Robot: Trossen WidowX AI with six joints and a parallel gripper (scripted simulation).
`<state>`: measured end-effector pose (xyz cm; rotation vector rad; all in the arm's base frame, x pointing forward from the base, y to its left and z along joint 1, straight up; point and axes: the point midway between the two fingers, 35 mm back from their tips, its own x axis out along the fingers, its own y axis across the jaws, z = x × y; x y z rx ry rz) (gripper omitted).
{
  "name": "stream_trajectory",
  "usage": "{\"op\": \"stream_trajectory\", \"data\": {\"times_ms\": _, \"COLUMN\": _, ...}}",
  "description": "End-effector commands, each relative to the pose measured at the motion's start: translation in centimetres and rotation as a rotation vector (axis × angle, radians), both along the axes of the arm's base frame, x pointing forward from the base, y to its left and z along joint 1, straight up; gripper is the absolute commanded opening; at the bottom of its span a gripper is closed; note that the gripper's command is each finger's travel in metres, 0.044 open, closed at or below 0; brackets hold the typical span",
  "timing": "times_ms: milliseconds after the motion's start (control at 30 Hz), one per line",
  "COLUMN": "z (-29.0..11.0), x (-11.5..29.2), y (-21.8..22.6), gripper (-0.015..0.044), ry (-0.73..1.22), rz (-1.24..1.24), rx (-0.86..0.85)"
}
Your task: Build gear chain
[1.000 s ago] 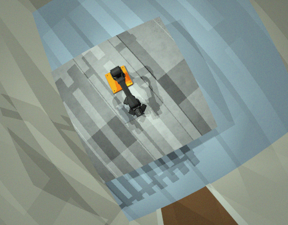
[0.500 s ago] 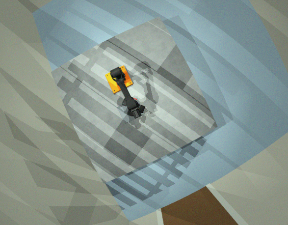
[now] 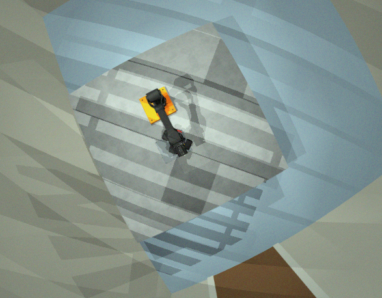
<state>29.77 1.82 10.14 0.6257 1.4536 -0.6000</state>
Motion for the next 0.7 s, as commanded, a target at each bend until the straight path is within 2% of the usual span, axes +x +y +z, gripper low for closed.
{"op": "stream_trajectory", "data": {"times_ms": 0, "z": -0.2, "x": 0.0, "y": -0.1, "gripper": 0.0000, "ry": 0.000, "rz": 0.022, "rx": -0.005}}
{"op": "stream_trajectory", "data": {"times_ms": 367, "z": -1.7, "x": 0.0, "y": -0.1, "gripper": 0.0000, "ry": 0.000, "rz": 0.163, "rx": -0.009}}
{"op": "stream_trajectory", "data": {"times_ms": 667, "z": -3.0, "x": 0.1, "y": -0.1, "gripper": 0.0000, "ry": 0.000, "rz": 0.100, "rx": -0.007}}
